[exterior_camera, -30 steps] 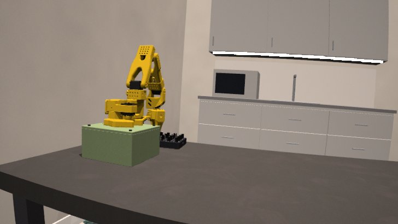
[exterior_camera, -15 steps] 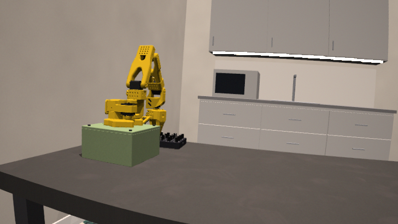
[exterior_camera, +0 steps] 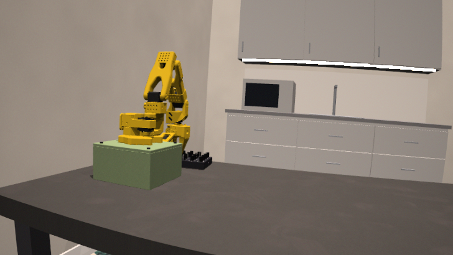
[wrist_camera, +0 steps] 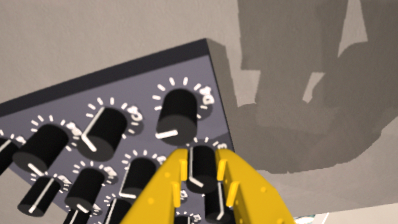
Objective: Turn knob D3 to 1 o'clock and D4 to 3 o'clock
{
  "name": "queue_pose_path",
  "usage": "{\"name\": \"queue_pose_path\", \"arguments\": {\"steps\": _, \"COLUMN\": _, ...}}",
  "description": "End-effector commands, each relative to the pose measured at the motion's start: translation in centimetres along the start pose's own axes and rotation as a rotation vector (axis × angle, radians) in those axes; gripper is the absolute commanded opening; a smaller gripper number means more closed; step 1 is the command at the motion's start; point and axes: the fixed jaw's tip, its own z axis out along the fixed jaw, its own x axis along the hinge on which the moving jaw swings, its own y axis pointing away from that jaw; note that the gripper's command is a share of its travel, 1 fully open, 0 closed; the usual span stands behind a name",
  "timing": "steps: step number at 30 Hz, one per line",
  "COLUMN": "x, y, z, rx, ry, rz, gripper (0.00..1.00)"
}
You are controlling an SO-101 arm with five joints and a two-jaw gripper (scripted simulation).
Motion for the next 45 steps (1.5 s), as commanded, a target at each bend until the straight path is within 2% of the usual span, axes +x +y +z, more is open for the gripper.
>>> {"name": "queue_pose_path", "arguments": {"steps": 1, "x": -0.07, "y": -0.06, "z": 0.07, "rx": 0.000, "ry": -0.002, "rz": -0.059, "gripper": 0.01}}
{"name": "queue_pose_path", "arguments": {"steps": 31, "x": 0.19, "y": -0.14, "z": 0.07, "rx": 0.001, "ry": -0.002, "rz": -0.548, "gripper": 0.01}}
{"name": "queue_pose_path", "arguments": {"steps": 45, "x": 0.21, "y": -0.15, "z": 0.07, "rx": 0.001, "ry": -0.002, "rz": -0.576, "gripper": 0.01}}
